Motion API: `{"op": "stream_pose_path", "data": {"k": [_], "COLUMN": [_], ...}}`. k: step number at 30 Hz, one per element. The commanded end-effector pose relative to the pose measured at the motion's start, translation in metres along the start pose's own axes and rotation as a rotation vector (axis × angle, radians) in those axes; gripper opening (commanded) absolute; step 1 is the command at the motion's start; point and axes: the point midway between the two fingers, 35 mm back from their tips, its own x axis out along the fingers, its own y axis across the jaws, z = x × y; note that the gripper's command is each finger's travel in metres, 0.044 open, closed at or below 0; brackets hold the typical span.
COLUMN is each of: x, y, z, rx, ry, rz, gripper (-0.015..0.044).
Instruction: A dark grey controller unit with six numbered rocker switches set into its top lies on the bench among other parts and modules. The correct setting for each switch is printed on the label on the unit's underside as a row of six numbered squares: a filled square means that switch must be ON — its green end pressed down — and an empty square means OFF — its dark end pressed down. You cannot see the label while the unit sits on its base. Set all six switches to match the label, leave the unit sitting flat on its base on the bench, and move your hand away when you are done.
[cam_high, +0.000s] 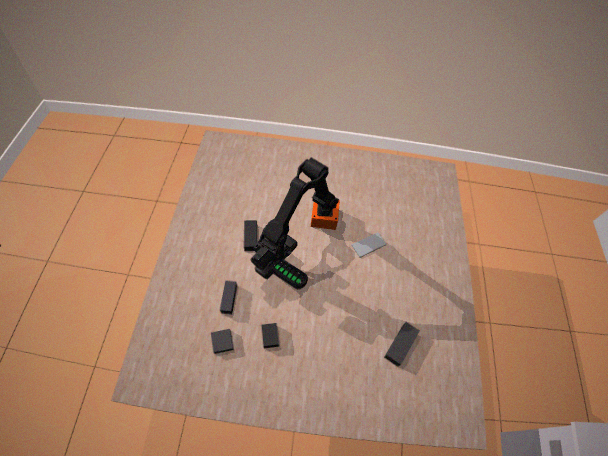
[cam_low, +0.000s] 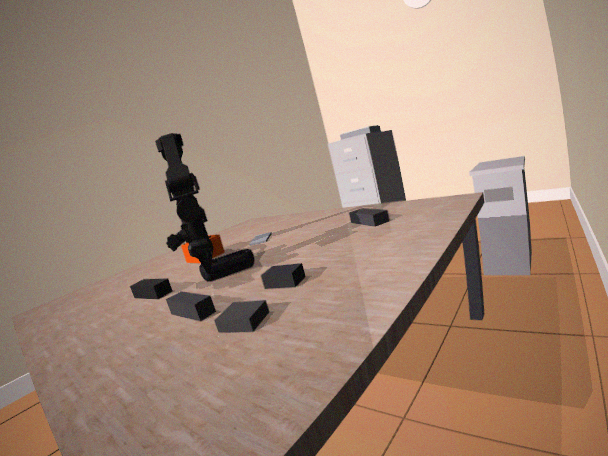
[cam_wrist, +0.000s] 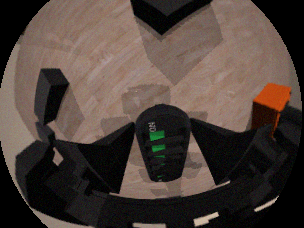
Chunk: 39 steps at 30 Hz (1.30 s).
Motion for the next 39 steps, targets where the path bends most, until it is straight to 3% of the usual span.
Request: {"op": "stream_pose_path", "data": {"k": [1,37,39], "x": [-0.004,-0.004,0.000], "y": [0.011,0.020,0.009], "z": [0.002,0.004,0.002], "rx": [0.005,0.005,-0.001], "ry": [-0.006,-0.006,0.000], "rz": [0.035,0.036,0.004], "gripper": [0.0000,0.0000,0.0053]}}
